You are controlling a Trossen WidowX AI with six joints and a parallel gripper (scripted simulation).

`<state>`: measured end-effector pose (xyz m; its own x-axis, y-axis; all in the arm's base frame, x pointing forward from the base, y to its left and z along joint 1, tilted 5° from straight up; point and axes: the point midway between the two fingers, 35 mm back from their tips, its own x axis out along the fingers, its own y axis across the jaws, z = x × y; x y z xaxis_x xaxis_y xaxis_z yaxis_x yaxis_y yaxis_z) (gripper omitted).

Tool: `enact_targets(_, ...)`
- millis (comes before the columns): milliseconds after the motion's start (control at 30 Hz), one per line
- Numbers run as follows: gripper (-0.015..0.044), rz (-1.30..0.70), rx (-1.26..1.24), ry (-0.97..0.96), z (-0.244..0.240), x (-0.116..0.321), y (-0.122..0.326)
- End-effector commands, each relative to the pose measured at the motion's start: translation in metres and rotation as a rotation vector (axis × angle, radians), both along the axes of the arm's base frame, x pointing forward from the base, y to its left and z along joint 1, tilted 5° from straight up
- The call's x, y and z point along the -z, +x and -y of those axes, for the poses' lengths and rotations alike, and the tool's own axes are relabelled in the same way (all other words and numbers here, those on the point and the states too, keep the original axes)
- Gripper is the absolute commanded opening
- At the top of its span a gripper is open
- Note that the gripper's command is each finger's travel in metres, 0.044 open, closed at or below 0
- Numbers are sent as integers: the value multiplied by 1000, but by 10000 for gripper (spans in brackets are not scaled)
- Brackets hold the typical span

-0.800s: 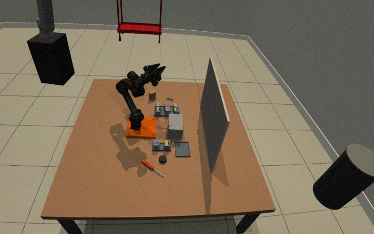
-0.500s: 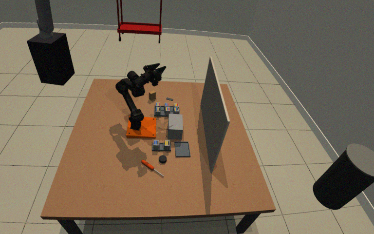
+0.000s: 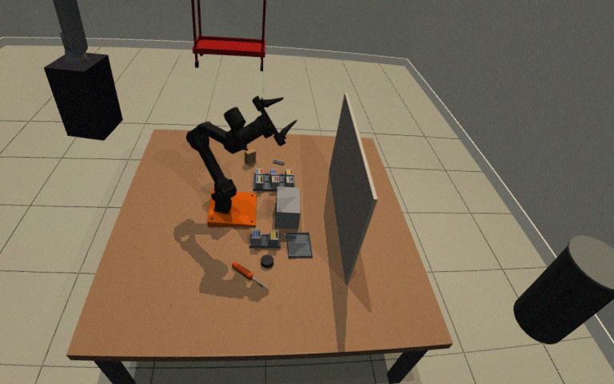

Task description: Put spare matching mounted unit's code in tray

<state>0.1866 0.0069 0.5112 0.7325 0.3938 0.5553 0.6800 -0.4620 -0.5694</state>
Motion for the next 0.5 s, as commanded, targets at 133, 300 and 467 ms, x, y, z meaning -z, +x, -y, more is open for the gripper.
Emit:
enact_targets(133, 440, -481, -177, 639, 40, 16, 101)
enact_targets(300, 440, -671, -183, 884, 46, 38, 140)
enact_targets(467, 440, -894, -160, 1145, 44, 71, 174)
